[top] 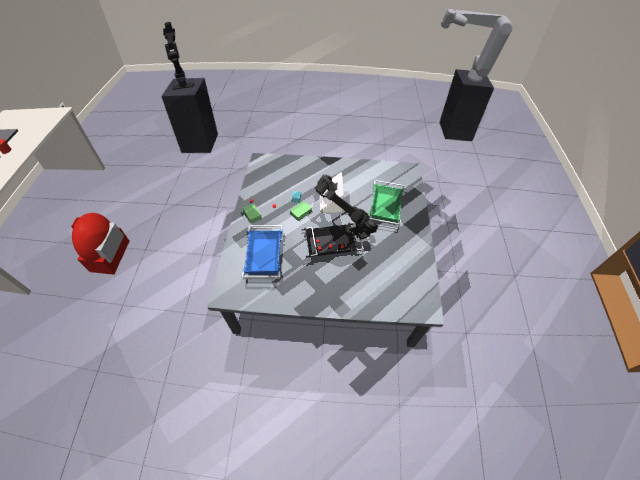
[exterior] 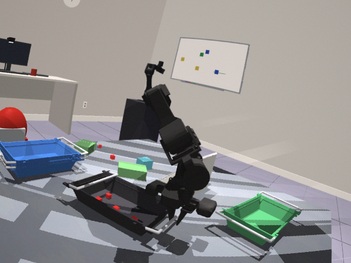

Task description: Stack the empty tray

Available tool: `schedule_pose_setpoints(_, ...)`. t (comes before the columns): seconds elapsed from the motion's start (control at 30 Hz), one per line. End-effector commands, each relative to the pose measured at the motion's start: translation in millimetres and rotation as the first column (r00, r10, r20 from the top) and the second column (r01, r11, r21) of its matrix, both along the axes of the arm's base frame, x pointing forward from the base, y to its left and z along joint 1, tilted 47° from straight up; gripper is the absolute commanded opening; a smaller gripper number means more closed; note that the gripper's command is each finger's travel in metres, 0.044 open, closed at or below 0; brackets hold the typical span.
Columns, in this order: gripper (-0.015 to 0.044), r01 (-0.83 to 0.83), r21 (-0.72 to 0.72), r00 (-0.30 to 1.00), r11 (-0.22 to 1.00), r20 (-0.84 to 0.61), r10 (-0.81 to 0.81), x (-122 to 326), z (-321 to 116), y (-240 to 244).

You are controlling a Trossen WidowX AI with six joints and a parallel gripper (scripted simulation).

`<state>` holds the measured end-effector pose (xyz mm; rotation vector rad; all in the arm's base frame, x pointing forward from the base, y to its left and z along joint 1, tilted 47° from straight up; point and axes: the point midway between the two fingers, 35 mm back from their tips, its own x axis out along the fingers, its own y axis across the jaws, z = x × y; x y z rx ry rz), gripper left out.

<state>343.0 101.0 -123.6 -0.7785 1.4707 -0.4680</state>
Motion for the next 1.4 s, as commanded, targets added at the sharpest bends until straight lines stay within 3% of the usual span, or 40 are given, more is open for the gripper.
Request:
schedule_pose_setpoints(0.0, 0.0081, -0.006, -0.004, 1.000, 1.000, 0.000, 0.006, 0.4, -1.0, -2.4)
schedule_pose_setpoints(0.53, 0.0081, -0.006, -0.005, 1.000, 1.000, 0.000, 0.006, 4.1, 47.8, -2.3)
schedule_pose_setpoints(0.93, 0.0081, -0.006, -0.008, 1.000, 1.000, -0.001, 0.006, 12.8, 61.2, -43.7)
schedule_pose_setpoints(1.37, 0.0081, -0.006, -0.006, 1.000, 1.000, -0.001, 0.006, 9.6, 88.9, -6.4)
